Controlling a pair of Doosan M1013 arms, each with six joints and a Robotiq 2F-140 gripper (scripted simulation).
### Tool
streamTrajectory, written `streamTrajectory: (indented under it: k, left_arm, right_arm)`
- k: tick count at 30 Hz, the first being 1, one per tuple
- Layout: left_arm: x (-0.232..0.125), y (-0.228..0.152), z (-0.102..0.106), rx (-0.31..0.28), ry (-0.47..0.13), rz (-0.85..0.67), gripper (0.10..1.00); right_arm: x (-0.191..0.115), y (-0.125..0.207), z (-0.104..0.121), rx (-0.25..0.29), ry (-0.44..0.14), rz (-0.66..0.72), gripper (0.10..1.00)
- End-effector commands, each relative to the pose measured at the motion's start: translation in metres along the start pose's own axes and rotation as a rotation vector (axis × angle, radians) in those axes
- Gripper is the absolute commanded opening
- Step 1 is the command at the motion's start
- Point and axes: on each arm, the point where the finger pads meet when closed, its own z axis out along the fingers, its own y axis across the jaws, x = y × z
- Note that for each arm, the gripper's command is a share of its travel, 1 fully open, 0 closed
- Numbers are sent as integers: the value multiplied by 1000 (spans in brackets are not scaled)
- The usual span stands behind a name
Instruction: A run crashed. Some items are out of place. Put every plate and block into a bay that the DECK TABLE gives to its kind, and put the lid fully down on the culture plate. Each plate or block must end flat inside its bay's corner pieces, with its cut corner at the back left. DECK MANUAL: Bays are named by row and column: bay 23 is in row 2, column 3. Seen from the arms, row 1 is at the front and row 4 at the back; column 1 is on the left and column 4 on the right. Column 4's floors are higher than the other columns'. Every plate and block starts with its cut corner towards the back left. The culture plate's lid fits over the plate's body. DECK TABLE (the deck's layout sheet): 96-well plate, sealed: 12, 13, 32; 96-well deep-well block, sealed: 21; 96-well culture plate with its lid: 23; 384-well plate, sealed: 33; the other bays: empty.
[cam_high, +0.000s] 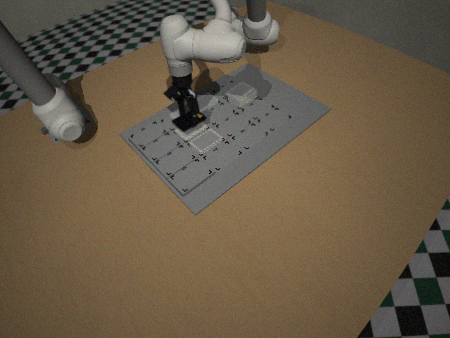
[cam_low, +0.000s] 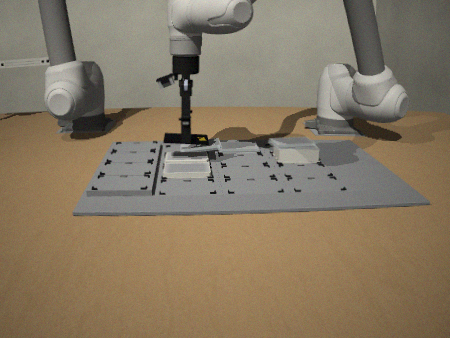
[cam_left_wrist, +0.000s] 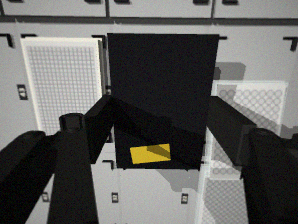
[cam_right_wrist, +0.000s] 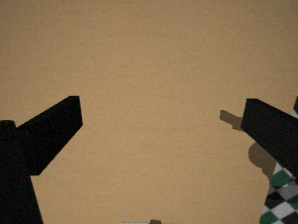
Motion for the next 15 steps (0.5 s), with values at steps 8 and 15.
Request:
streamTrajectory:
  k: [8,15]
  left_arm:
    - [0,0,12,1,1,0,99]
    - [0,0,19,1,1,0,99]
  right_arm:
    - [0,0,-1,0,1,0,1000]
    - [0,0,-1,0,1,0,1000]
